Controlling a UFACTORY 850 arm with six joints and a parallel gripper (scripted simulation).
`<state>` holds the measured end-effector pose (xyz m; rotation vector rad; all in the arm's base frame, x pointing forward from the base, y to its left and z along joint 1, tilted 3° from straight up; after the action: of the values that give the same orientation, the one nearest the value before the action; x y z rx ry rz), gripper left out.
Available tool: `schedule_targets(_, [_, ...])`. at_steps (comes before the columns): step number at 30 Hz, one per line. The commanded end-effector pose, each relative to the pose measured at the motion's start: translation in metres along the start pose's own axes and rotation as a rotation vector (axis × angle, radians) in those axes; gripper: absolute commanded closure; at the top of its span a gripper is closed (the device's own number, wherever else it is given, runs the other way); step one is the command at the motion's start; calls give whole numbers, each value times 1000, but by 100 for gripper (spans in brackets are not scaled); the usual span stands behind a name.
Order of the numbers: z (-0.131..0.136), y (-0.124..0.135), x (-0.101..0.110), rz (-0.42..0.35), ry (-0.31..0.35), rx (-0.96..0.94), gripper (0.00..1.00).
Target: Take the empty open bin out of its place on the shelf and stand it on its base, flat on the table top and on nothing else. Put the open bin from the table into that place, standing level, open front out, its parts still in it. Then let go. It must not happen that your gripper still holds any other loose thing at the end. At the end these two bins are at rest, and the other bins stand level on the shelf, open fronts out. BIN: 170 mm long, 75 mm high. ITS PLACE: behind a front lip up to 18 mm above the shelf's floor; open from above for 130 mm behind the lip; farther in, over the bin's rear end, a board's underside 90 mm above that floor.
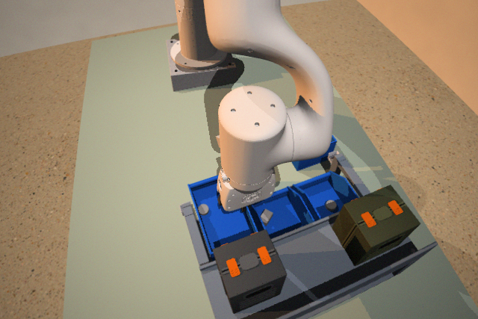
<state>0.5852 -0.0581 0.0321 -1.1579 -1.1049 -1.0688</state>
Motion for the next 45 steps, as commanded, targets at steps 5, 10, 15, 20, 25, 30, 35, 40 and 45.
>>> schedule_targets(5, [0, 2, 1, -4, -1, 0, 100])
schedule_targets(10, [0, 4, 1, -6, -1, 0, 100])
schedule_targets(15, [-1, 6, 1, -9, -1, 0, 100])
schedule_targets(20, [-1, 8, 1, -12, -1, 0, 100])
schedule_targets(25, [-1, 11, 2, -16, -1, 0, 100])
schedule_targets(30, [-1, 14, 2, -20, -2, 0, 100])
schedule_targets(35, [-1, 16, 2, -24, -2, 0, 100])
schedule_targets(40, [-1, 17, 2, -25, -2, 0, 100])
schedule_targets(45, [-1, 19, 2, -27, -2, 0, 100])
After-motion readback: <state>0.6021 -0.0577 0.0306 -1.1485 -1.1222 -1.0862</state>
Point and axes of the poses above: the point where the finger pads meet when closed, its own x axis back along the fingers, its own z axis across the jaws, y = z × x, the point moved 1 cm from there along x, back along the fingers, and after that the axes turned 4 degrees about x, right-handed, at the moved point
